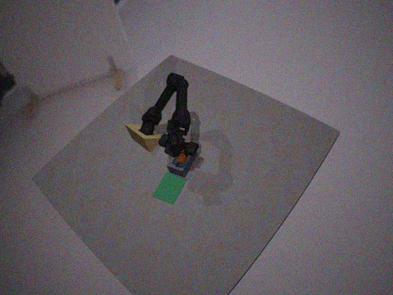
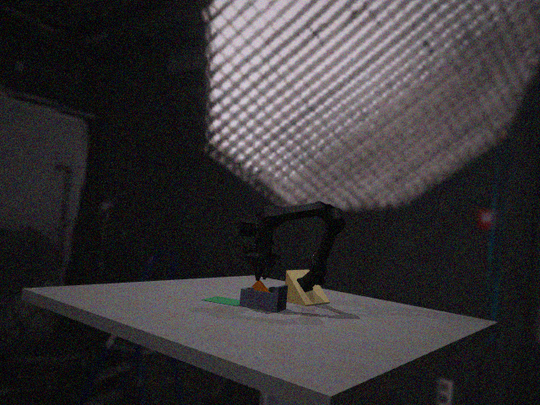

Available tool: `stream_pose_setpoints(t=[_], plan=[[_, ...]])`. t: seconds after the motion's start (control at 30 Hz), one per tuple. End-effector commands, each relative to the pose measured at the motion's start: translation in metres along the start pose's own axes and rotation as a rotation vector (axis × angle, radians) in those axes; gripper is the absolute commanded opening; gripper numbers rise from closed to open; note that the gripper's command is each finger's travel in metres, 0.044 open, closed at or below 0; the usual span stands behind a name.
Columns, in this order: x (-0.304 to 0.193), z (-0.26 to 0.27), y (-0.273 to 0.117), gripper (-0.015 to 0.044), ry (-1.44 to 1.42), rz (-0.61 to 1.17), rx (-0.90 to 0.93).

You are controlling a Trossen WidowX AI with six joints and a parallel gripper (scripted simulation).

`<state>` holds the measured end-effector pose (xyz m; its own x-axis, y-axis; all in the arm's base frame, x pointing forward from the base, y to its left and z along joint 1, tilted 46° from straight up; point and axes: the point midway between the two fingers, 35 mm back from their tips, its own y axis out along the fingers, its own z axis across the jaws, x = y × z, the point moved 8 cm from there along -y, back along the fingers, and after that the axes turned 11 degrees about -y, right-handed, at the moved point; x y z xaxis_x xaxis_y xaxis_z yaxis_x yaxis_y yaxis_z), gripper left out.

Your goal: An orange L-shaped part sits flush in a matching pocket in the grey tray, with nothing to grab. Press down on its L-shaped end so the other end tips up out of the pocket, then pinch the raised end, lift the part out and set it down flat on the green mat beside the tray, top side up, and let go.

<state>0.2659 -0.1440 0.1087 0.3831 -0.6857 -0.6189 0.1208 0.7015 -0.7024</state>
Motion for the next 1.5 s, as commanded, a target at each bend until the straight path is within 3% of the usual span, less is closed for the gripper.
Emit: stream_pose_setpoints(t=[0.0,0.63,0.8,1.13,1.23,1.47], plan=[[-0.001,0.001,0.008,0.0280,0.002,0.004,0.003],[-0.002,0.000,0.036,0.0280,0.001,0.006,0.004],[-0.001,0.000,0.032,0.0149,-0.001,0.002,0.001],[-0.001,0.000,0.032,0.0082,-0.001,0.002,0.001],[-0.001,0.000,0.032,0.0003,-0.001,0.002,0.001],[-0.001,0.000,0.030,0.0000,-0.001,0.002,0.001]])
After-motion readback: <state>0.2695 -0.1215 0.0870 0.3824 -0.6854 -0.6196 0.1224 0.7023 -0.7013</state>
